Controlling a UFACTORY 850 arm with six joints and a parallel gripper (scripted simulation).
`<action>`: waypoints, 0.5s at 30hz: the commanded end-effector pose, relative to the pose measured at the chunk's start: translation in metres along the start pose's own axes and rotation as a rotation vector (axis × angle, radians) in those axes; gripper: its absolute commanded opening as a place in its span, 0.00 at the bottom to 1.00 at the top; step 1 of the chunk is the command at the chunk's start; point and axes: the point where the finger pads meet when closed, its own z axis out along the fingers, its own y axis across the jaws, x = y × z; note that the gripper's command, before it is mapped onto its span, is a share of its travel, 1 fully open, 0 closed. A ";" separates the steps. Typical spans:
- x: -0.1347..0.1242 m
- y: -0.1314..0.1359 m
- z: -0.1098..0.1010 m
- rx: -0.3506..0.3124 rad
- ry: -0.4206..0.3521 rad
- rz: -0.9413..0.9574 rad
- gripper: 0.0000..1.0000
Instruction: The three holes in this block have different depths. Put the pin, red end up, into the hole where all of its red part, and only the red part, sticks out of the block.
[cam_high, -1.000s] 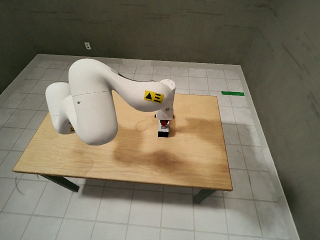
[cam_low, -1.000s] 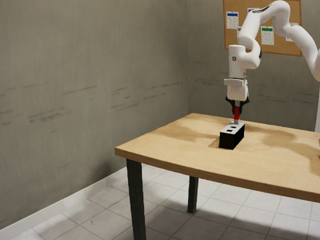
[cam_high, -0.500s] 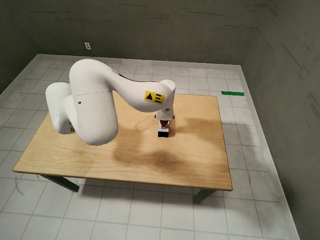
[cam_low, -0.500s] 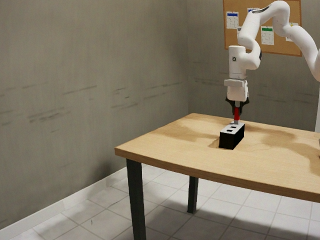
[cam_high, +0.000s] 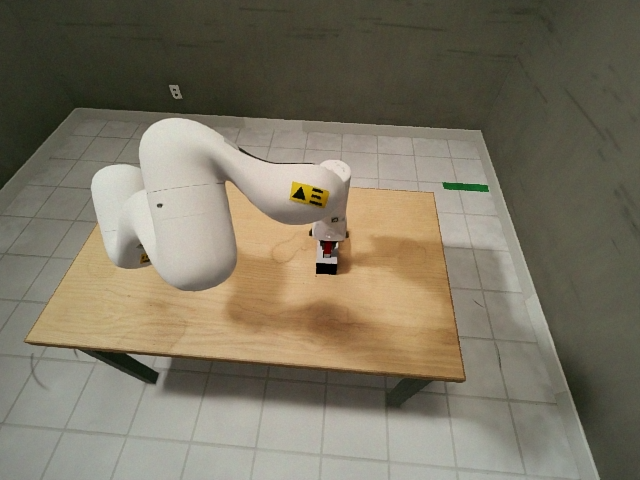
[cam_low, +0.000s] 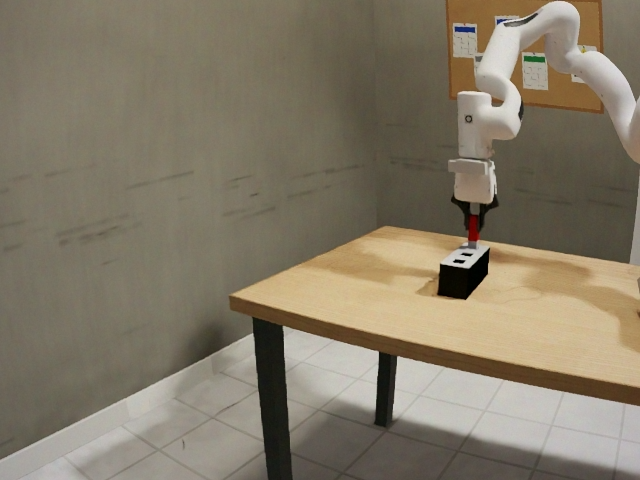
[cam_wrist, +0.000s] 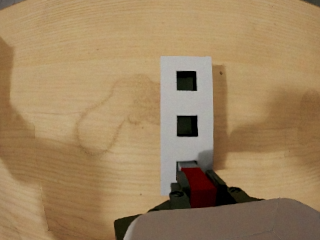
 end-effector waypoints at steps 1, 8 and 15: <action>0.001 0.000 -0.001 -0.001 0.000 0.000 0.00; 0.001 0.000 -0.001 -0.001 0.000 0.000 0.00; 0.001 0.002 0.003 -0.001 0.000 0.000 0.00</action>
